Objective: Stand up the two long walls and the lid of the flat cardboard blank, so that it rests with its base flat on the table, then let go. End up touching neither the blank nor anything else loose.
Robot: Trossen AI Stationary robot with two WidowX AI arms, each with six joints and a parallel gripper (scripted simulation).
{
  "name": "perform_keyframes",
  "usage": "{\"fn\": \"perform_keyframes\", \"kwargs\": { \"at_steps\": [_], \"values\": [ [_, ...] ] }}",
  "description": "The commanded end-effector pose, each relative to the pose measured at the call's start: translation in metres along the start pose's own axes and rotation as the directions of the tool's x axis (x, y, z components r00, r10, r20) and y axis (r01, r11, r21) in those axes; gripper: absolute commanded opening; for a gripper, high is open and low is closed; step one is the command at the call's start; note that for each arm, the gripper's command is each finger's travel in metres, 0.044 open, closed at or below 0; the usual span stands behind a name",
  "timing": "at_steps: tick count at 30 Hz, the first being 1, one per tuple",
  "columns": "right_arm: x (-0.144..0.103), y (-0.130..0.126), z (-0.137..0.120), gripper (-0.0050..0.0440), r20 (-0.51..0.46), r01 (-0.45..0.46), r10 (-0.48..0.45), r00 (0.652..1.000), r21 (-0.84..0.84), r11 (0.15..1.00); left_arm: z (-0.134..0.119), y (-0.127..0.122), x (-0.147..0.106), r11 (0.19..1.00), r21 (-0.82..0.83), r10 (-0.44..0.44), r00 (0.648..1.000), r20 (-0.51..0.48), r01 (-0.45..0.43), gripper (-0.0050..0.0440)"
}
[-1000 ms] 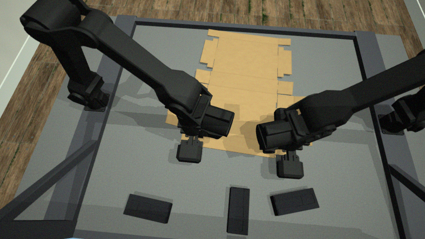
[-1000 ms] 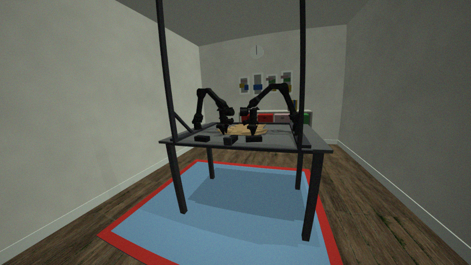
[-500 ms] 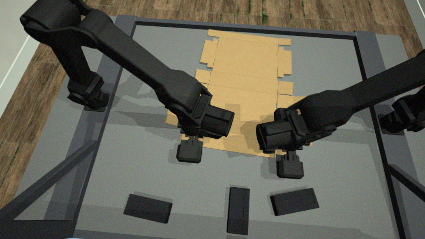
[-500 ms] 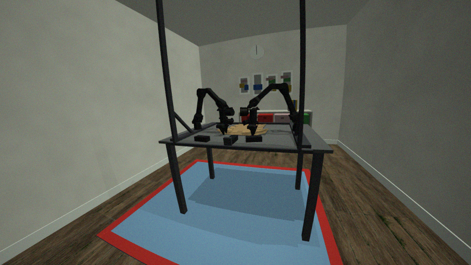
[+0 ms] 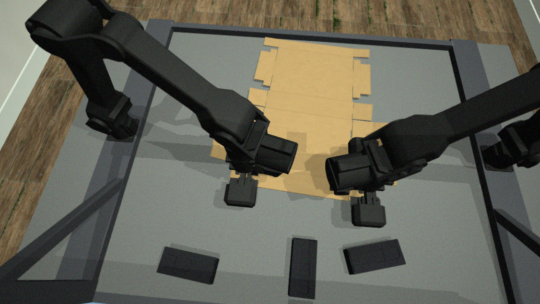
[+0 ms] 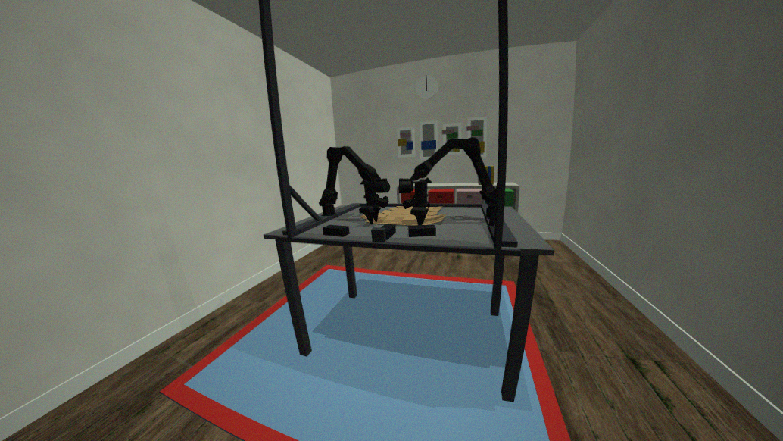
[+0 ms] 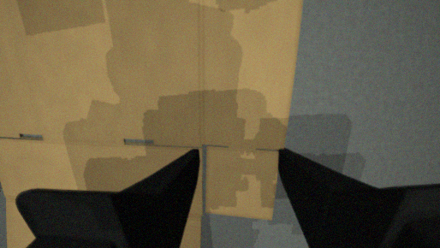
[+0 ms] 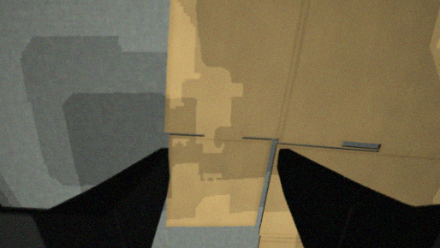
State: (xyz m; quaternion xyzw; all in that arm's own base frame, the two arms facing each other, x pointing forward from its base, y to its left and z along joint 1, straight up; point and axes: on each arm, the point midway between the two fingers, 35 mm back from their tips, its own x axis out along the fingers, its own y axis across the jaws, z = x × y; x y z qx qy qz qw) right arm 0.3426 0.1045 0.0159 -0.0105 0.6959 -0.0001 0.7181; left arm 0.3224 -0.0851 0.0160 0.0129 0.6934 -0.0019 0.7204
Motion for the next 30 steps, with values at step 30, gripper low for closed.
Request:
{"fn": "perform_keyframes", "kwargs": {
  "at_steps": [30],
  "values": [
    [0.0127, -0.0061, 0.0037, 0.0245, 0.006, -0.124, 0.124, 0.992, 0.013, 0.992, 0.0027, 0.0068, 0.0159, 0.992, -0.022, -0.123, 0.992, -0.02, 0.123, 0.0246]
  ]
}}
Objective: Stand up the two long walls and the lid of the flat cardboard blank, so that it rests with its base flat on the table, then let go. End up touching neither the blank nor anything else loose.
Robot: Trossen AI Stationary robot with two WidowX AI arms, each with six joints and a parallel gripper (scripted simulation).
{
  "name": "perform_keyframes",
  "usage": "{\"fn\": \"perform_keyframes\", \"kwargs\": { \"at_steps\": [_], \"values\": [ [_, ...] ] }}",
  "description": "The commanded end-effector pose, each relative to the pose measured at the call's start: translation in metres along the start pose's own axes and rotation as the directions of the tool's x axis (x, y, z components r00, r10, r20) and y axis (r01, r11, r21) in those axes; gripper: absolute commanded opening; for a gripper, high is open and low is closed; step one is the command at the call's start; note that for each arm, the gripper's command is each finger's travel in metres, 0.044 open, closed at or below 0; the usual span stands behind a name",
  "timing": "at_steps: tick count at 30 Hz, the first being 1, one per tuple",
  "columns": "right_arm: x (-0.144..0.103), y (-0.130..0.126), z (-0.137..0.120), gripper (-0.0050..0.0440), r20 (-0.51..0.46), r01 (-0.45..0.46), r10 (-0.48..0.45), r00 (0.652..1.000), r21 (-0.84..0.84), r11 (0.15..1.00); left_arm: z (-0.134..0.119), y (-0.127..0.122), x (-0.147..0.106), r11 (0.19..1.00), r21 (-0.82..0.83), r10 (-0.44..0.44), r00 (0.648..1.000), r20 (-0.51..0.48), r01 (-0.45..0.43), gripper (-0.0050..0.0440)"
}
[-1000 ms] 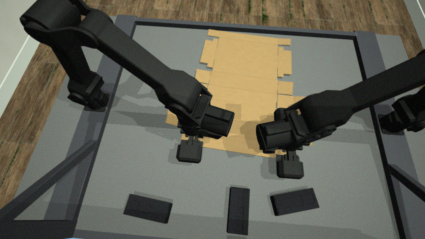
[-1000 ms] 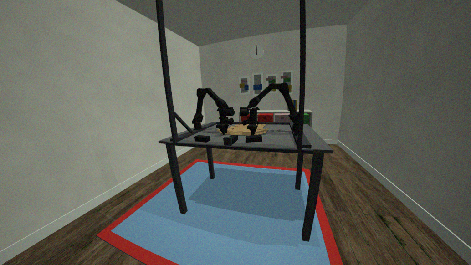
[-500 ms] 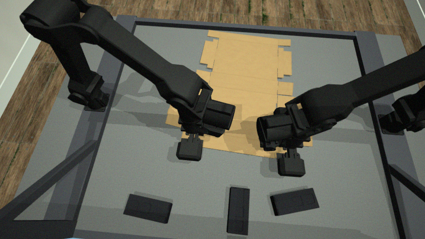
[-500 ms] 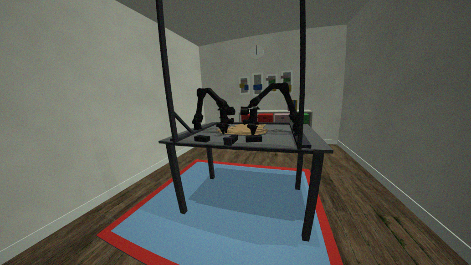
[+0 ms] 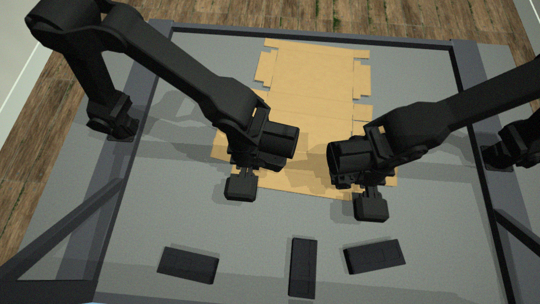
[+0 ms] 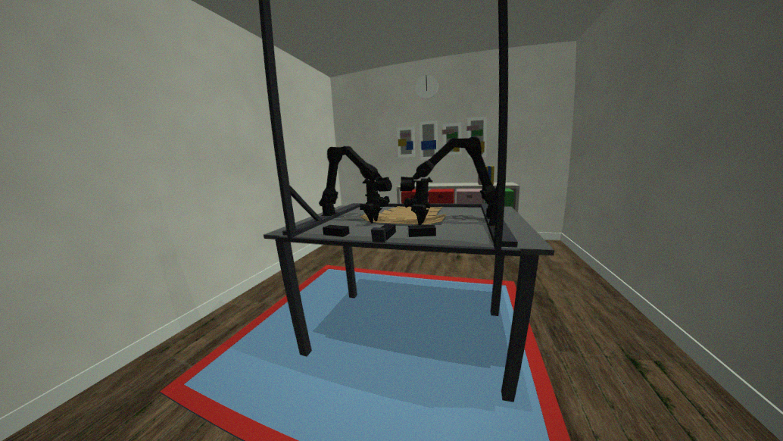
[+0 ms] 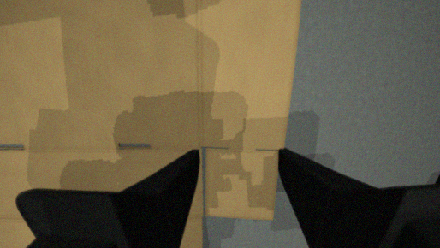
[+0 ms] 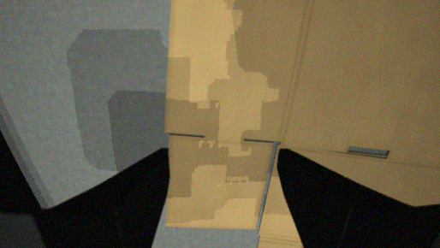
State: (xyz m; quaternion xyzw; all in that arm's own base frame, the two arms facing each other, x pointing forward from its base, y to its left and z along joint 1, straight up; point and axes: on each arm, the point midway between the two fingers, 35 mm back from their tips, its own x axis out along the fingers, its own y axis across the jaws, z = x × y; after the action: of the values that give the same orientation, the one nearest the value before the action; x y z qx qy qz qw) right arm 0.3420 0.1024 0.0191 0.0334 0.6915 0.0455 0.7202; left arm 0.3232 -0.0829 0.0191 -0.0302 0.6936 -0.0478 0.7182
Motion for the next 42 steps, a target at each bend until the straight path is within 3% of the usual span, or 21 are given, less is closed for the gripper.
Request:
{"fn": "perform_keyframes", "kwargs": {
  "at_steps": [1, 30, 36, 42],
  "values": [
    [0.0152, -0.0059, 0.0041, 0.0245, -0.004, 0.002, -0.002, 1.0, 0.014, 1.0, 0.0018, 0.0068, 0.0183, 1.0, -0.024, 0.002, 1.0, -0.018, -0.003, 0.0246],
    [0.0135, -0.0059, 0.0042, 0.0245, -0.004, 0.001, -0.001, 1.0, 0.014, 1.0, 0.0017, 0.0068, 0.0165, 1.0, -0.023, 0.002, 1.0, -0.019, -0.002, 0.0246],
    [0.0134, -0.0104, 0.0038, 0.0245, 0.007, -0.116, 0.116, 0.993, 0.014, 0.993, 0.002, 0.0113, 0.0165, 0.993, -0.026, -0.115, 0.993, -0.025, 0.115, 0.0246],
    [0.013, -0.0104, 0.0038, 0.0245, 0.007, -0.117, 0.117, 0.993, 0.014, 0.993, 0.002, 0.0113, 0.0161, 0.993, -0.026, -0.116, 0.993, -0.025, 0.116, 0.0246]
  ]
}}
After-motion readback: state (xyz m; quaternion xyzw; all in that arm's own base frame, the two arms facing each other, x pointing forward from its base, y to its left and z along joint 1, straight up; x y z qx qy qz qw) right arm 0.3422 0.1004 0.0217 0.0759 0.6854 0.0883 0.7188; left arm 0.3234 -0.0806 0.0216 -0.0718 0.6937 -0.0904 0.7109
